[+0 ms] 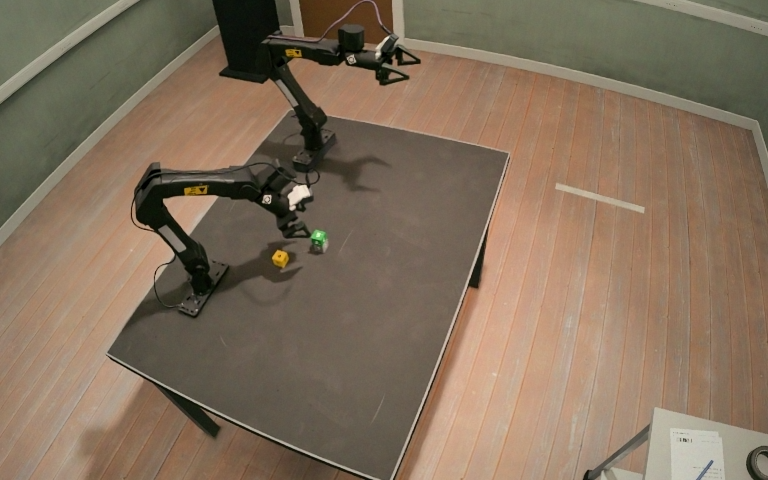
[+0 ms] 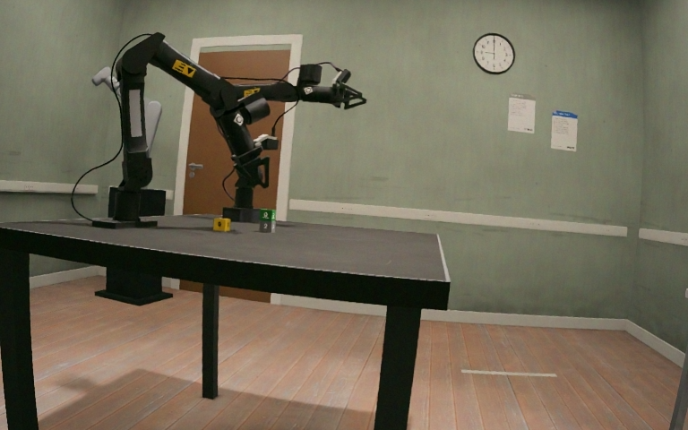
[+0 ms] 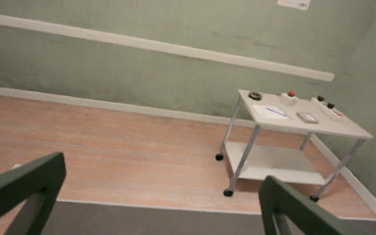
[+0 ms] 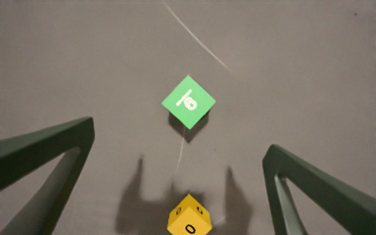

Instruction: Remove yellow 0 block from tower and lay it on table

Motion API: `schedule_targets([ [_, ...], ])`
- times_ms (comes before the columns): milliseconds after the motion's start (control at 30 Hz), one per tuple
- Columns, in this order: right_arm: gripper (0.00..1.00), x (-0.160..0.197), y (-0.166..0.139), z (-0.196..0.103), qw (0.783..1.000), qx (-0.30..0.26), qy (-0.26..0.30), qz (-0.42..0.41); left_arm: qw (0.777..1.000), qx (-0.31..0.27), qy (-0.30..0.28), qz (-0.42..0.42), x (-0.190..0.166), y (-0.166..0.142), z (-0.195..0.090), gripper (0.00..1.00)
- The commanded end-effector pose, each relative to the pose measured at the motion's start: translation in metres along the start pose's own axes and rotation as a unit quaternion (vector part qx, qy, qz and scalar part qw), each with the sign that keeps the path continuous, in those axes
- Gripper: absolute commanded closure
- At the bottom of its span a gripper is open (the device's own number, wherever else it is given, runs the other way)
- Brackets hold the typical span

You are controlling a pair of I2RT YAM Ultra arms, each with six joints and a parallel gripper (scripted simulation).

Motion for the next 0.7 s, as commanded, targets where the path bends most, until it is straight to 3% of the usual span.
schedule_targets([
  [0, 0.00, 0.0053, 0.0214, -0.0068, 1.000, -0.029, 0.011, 0.002, 1.000, -0.025, -0.007, 0.002, 0.0041, 0.0076, 0.0048, 0.00],
  [667, 0.00, 0.0047, 0.0156, -0.0072, 1.000, -0.022, 0.008, 0.001, 0.999, -0.031, -0.008, 0.000, 0.0033, 0.0117, 0.0018, 0.00],
])
Point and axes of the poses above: on each arm, the point where the finger pads meet when closed, its own z axis out along the fingers, its own x axis across the jaws, y = z × x, the point moved 4 cm from there along -z, back along the fingers, and after that the axes turned 10 degrees about z, right-handed, at the moved point
